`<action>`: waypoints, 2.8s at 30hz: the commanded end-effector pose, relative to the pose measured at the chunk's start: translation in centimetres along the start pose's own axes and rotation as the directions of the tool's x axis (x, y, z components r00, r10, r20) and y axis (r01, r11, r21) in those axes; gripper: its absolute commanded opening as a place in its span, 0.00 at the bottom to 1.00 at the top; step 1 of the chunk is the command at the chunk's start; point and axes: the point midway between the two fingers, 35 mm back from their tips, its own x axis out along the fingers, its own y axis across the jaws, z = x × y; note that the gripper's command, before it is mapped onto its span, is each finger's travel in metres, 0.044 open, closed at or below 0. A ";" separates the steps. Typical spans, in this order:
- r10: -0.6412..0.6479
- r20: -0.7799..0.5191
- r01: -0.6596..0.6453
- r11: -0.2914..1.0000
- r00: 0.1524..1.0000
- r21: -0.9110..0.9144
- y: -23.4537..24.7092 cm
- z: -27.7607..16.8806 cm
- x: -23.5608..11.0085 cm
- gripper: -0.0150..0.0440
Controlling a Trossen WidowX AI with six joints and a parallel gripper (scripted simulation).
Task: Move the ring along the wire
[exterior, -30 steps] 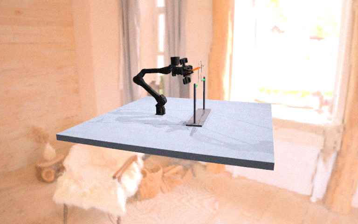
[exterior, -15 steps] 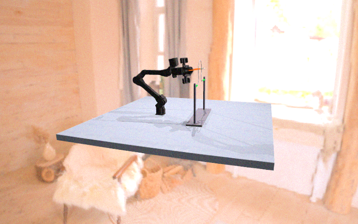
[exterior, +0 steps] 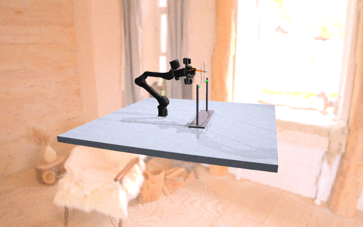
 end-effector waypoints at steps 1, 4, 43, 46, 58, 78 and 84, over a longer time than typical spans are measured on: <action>-0.030 0.009 0.030 0.998 1.000 -0.057 0.0 0.0 0.0 0.00; -0.048 0.014 0.049 0.995 0.999 -0.085 -0.1 0.0 0.0 0.00; 0.119 -0.014 -0.114 0.978 0.993 0.175 7.0 -0.3 -0.7 0.00; 0.158 -0.014 -0.150 0.960 0.987 0.235 8.1 -0.1 -1.0 0.00; 0.315 0.012 -0.283 0.836 0.949 0.469 12.0 1.5 -2.6 0.00; 0.475 0.185 -0.425 0.467 0.860 0.776 17.1 6.4 -5.4 0.00; 0.493 0.226 -0.439 0.374 0.840 0.817 17.8 7.7 -6.1 0.00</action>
